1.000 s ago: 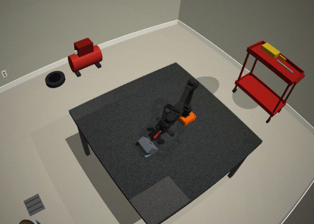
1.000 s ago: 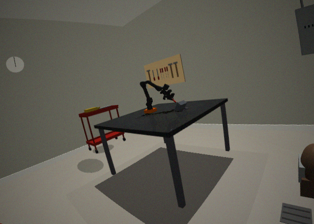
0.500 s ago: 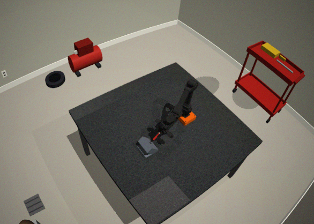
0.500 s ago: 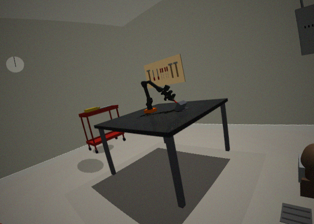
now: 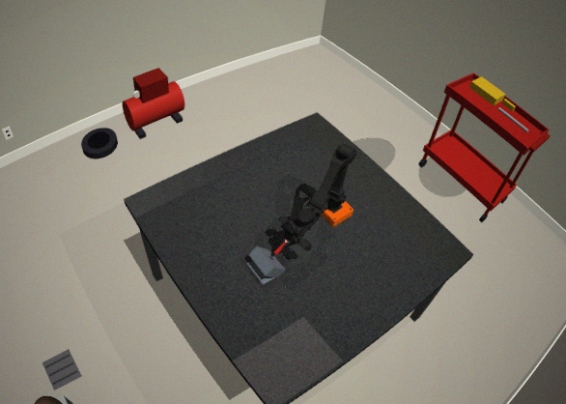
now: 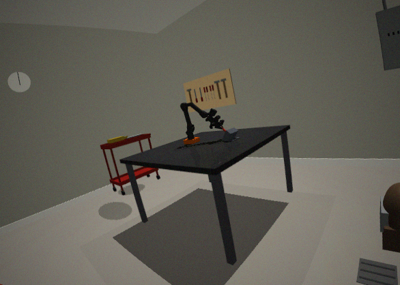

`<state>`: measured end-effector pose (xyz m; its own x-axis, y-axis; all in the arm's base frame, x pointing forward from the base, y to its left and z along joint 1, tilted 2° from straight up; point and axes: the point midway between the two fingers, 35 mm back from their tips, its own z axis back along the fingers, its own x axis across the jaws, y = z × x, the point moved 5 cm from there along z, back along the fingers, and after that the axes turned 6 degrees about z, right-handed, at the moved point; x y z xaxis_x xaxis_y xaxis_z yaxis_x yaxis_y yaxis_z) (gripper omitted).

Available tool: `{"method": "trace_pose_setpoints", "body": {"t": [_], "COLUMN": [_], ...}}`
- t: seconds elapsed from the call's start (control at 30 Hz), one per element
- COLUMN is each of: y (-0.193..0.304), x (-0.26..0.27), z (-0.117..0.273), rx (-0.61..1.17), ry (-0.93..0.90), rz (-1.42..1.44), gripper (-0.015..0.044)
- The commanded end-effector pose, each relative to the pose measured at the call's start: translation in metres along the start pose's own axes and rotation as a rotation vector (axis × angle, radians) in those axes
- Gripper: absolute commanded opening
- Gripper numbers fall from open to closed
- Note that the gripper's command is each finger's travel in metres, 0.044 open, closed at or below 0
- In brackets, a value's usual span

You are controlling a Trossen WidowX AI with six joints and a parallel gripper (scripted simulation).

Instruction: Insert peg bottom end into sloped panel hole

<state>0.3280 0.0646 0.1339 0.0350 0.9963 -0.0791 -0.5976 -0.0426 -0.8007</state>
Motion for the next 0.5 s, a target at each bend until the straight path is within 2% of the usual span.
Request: {"method": "trace_pose_setpoints", "body": {"t": [0.0,0.47], "y": [0.001,0.001], "x": [0.001,0.001], "z": [-0.005,-0.019], "rx": [0.005,0.002], "ry": [-0.005,-0.002], "rz": [0.005,0.002], "gripper": [0.0,0.0]}}
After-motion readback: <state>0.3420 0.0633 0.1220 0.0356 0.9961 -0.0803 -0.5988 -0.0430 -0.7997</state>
